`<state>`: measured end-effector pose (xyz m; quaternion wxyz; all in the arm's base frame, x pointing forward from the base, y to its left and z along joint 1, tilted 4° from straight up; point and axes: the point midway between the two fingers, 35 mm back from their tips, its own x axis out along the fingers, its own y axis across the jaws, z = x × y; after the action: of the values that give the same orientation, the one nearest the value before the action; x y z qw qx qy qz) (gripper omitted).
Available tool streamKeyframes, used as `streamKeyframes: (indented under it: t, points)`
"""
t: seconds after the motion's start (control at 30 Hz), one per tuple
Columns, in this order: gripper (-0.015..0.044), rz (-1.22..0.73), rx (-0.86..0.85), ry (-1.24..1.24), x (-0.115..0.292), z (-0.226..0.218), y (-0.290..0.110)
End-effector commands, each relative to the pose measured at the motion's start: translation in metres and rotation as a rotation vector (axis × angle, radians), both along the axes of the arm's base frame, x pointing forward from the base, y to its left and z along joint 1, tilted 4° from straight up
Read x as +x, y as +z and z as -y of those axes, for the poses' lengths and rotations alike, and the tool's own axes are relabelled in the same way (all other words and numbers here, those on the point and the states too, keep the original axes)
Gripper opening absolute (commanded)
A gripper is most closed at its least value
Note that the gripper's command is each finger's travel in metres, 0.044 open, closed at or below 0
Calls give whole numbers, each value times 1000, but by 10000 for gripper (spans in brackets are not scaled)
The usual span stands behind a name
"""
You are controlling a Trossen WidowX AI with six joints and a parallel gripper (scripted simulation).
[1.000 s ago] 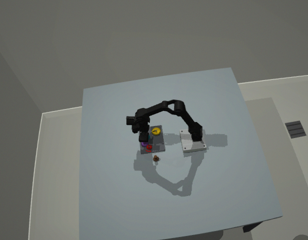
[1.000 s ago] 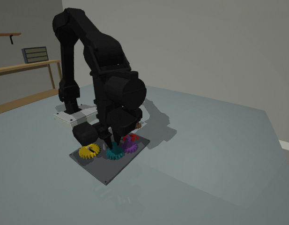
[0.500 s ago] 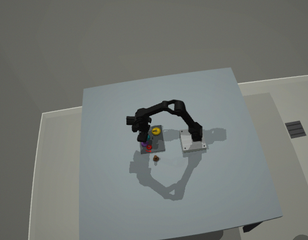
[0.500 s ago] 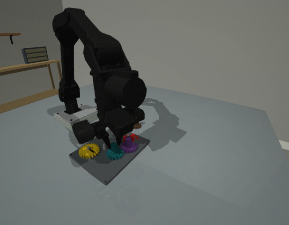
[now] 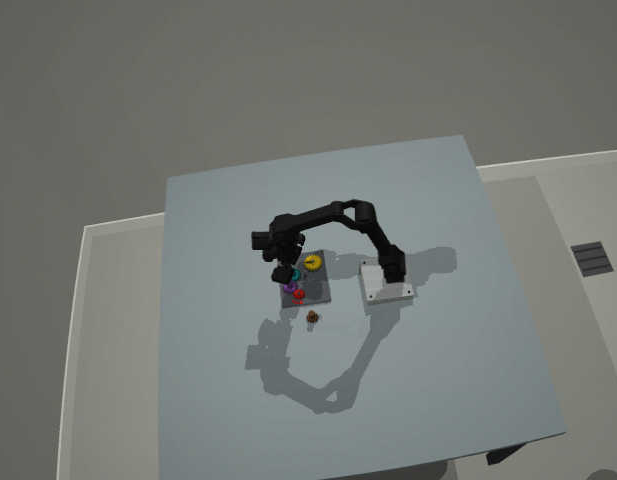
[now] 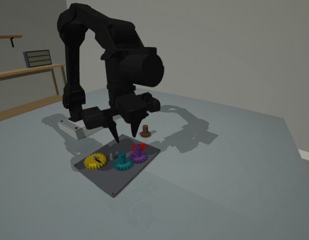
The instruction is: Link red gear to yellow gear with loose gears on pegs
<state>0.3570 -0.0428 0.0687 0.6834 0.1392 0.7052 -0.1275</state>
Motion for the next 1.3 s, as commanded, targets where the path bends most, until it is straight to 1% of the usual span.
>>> streamKeyframes:
  t: [0.0,0.17,0.2,0.4,0.63,1.27]
  points:
    - [298,-13,8,-4,-11,-60,-2]
    - [429,-17,13,-62,-42,-139,1]
    - [440,-18,14,-68,-47,-147,1]
    - [440,-18,14,-70,-49,-150,1]
    - [440,-18,14,-70,-50,-151,-21]
    - [440,-18,14,-70,-52,-152,-47]
